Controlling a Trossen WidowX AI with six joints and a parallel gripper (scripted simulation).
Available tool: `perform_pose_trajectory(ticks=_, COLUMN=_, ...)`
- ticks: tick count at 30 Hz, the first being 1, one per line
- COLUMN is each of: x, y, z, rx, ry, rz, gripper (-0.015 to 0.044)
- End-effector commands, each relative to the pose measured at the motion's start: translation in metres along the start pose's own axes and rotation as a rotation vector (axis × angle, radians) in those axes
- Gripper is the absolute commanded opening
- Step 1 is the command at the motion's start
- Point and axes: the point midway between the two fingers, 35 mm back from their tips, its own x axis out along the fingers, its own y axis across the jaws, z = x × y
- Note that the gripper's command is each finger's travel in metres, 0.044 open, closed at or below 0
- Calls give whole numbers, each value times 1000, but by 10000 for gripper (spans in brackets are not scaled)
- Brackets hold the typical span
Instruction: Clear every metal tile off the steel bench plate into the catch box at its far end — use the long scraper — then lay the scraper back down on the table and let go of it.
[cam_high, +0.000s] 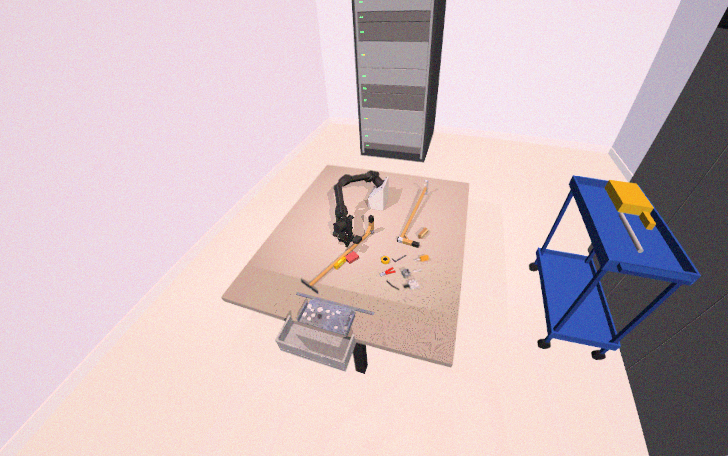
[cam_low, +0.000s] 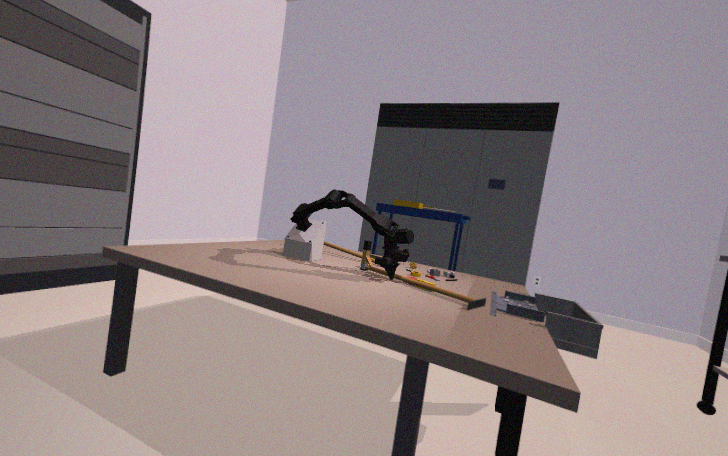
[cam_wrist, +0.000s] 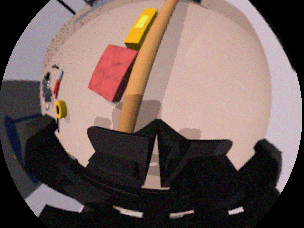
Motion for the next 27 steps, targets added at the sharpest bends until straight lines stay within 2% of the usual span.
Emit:
perform_pose_trajectory(ticks=1, x=-3, y=4, z=3, rx=3, ry=-7, rz=-2, gripper=0)
perform_pose_trajectory(ticks=27, x=-1, y=29, z=9, rx=3, ry=-7, rz=0, gripper=0)
